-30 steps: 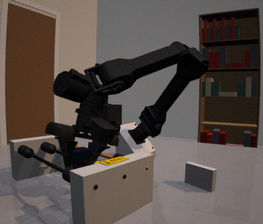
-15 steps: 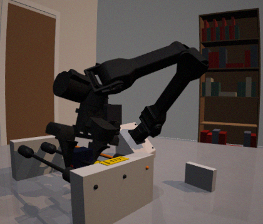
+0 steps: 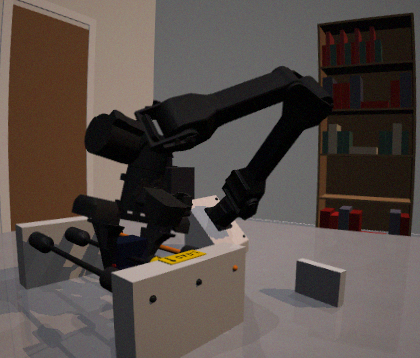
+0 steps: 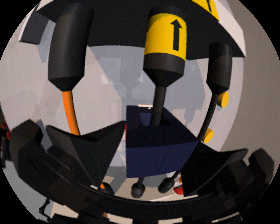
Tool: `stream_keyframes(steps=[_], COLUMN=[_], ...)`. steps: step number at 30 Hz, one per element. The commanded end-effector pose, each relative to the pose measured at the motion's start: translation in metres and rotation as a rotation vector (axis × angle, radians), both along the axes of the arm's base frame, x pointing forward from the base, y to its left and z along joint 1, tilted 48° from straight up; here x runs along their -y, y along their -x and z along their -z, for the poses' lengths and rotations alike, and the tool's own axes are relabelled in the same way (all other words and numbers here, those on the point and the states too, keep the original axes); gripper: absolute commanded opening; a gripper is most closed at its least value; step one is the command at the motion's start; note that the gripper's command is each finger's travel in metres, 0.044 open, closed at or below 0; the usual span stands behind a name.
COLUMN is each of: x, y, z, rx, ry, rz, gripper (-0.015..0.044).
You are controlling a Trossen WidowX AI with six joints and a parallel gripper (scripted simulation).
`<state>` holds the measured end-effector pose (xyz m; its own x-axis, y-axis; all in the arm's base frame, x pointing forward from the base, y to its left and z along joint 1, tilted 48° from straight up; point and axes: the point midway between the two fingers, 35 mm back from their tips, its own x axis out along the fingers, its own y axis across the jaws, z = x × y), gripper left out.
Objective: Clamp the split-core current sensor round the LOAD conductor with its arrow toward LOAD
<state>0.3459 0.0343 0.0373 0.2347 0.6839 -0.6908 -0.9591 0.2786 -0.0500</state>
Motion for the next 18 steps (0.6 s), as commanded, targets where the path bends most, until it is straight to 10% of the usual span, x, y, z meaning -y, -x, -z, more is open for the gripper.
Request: stream_keyframes(steps=[1,9,18], x=[0.0001,0.0001,0.0001], y=[0.0003,0.0003,0.0003], z=[-0.0001,-0.0001,-0.0001], rx=[-0.001,-0.001,-0.001], ry=[0.000,0.000,0.000], rz=[-0.001,-0.001,-0.001], gripper=[0.0053,0.0263,0.0270])
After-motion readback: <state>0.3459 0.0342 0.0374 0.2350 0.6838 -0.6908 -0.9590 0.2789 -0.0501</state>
